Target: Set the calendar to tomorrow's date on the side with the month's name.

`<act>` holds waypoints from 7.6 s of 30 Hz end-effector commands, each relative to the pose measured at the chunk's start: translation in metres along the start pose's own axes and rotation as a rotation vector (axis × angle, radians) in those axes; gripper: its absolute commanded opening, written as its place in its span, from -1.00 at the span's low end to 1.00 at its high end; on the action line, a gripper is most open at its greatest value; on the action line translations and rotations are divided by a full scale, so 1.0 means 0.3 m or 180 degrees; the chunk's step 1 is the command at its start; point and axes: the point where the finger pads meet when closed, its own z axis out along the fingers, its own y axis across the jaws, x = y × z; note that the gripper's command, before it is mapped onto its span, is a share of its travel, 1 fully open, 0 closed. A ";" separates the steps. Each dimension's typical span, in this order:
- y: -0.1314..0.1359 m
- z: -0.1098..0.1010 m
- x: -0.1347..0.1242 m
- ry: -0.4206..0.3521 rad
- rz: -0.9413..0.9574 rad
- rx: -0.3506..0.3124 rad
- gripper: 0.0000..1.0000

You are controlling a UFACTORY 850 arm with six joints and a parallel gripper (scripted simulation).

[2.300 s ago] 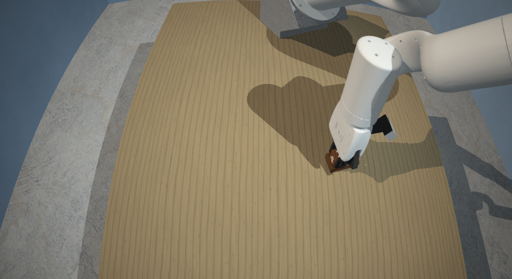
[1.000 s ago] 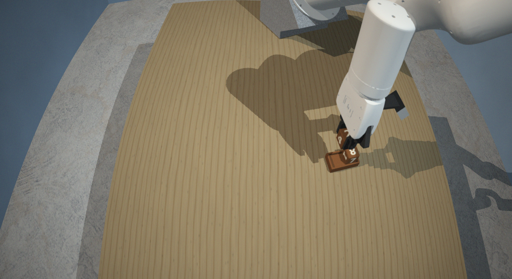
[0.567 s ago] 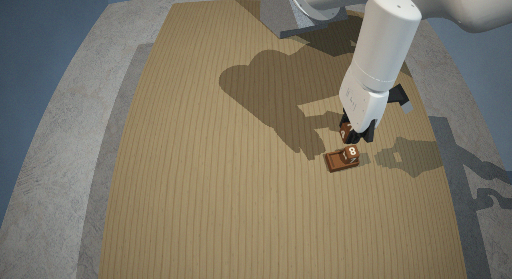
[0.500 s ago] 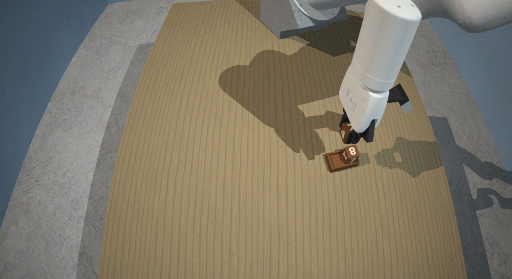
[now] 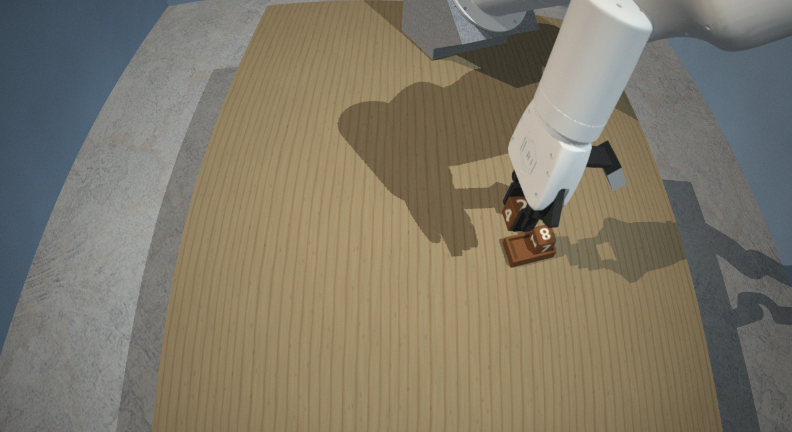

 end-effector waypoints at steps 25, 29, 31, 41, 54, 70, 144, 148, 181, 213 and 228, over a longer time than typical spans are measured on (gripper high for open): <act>-0.210 -0.128 -0.521 -0.1968 0.1491 0.0493 -0.43; -0.299 -0.150 -0.525 -0.2086 0.1917 0.0753 -0.43; -0.313 -0.153 -0.522 -0.2093 0.1990 0.0796 -0.43; -0.427 -0.144 -0.429 -0.1933 0.2850 0.1219 -0.43; -0.440 -0.116 -0.356 -0.1688 0.3289 0.1345 -0.43; -0.400 -0.063 -0.260 -0.1240 0.3825 0.1364 -0.43; -0.026 0.285 -0.154 0.0242 0.4839 0.0406 -0.43; -0.029 0.338 -0.148 0.0242 0.4839 0.0406 -0.43; -0.032 0.384 -0.142 0.0242 0.4839 0.0406 -0.43; -0.030 0.384 -0.143 0.0242 0.4838 0.0406 -0.43; -0.030 0.384 -0.143 0.0242 0.4838 0.0406 -0.43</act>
